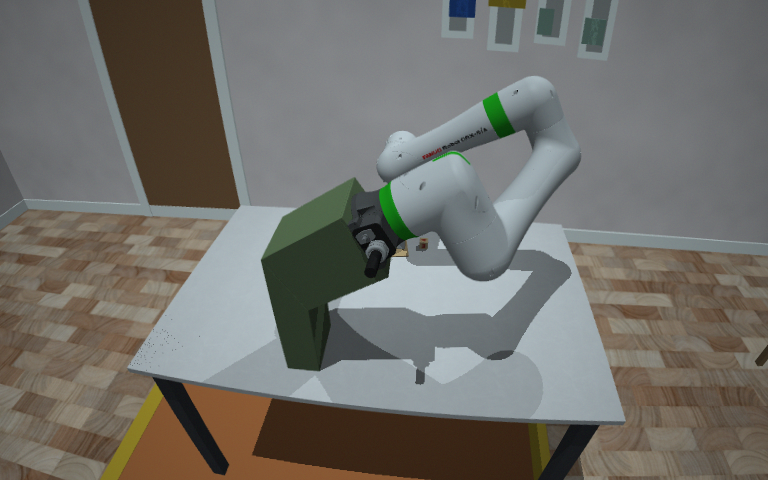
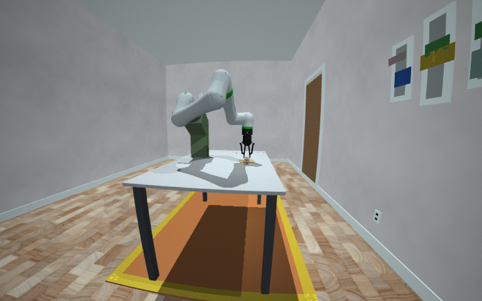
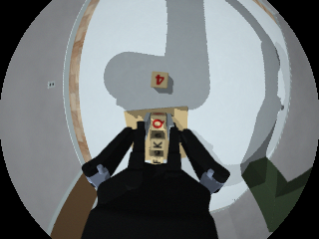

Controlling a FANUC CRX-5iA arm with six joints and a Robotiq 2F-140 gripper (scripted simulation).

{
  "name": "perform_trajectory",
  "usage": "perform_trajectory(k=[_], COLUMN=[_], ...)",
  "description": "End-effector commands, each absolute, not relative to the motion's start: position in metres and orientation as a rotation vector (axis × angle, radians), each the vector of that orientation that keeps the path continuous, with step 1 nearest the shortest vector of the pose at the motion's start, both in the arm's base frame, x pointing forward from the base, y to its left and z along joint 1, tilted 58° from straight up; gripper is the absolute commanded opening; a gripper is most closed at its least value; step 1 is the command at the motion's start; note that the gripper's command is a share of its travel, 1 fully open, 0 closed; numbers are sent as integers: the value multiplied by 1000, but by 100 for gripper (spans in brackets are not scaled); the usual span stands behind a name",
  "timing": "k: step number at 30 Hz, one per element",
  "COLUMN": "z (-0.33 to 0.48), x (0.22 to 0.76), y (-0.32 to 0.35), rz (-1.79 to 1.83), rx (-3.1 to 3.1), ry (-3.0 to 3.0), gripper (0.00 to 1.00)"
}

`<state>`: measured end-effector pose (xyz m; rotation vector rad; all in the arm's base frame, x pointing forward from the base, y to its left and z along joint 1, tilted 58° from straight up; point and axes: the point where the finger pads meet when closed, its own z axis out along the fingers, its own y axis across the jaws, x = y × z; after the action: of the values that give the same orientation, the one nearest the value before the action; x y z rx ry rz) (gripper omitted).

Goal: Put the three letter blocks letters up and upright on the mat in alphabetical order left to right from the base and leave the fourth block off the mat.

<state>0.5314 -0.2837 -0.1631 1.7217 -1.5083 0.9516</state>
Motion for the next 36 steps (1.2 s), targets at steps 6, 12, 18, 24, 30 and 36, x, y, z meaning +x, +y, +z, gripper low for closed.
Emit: perform_trajectory(k=[6,12,18,24,30,36], z=[-163,-163,-163,-157,-142,-131], x=[531,531,531,530,527,525], y=[-283,-283,-283,-274,-250,-231], rz=[952,952,952,952,952,952], rx=[1722,1722,1722,1722,1722,1722], ry=[-1508,-1508,-1508,-1508,-1508,-1508], gripper=[28,28,28,28,28,28])
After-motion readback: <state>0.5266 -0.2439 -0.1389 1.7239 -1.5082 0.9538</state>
